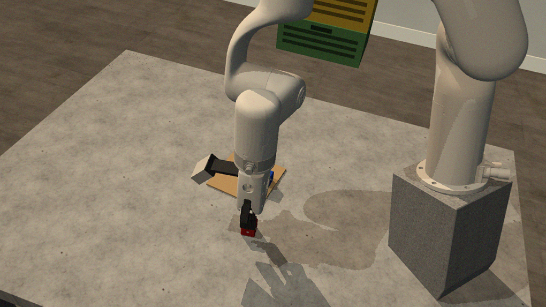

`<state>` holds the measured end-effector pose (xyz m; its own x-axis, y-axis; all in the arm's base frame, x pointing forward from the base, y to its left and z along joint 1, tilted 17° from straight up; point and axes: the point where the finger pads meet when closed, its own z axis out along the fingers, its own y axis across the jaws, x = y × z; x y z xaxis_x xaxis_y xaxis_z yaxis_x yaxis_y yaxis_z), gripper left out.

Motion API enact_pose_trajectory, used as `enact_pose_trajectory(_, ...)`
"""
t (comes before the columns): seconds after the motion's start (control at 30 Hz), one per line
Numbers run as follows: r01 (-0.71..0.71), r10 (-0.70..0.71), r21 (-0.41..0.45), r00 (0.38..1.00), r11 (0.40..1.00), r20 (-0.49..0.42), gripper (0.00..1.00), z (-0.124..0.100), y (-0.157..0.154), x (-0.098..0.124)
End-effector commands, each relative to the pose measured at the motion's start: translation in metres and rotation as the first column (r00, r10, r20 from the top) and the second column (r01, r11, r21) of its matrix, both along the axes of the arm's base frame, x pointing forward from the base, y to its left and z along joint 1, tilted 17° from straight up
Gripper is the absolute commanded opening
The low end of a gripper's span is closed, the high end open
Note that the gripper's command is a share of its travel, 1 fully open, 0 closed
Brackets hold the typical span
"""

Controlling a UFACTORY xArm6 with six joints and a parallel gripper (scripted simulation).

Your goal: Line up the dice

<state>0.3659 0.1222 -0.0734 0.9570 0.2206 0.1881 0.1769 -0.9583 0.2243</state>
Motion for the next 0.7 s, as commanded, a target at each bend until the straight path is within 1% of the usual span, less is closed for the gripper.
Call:
enact_pose_trajectory(0.0, -0.001, 0.001, 0.001, 1.000, 1.000, 0.003, 0.47, -0.0024, 0.0000, 0.0015)
enact_pose_trajectory(0.67, -0.001, 0.001, 0.001, 1.000, 1.000, 0.003, 0.47, -0.0050, -0.0005, 0.0021)
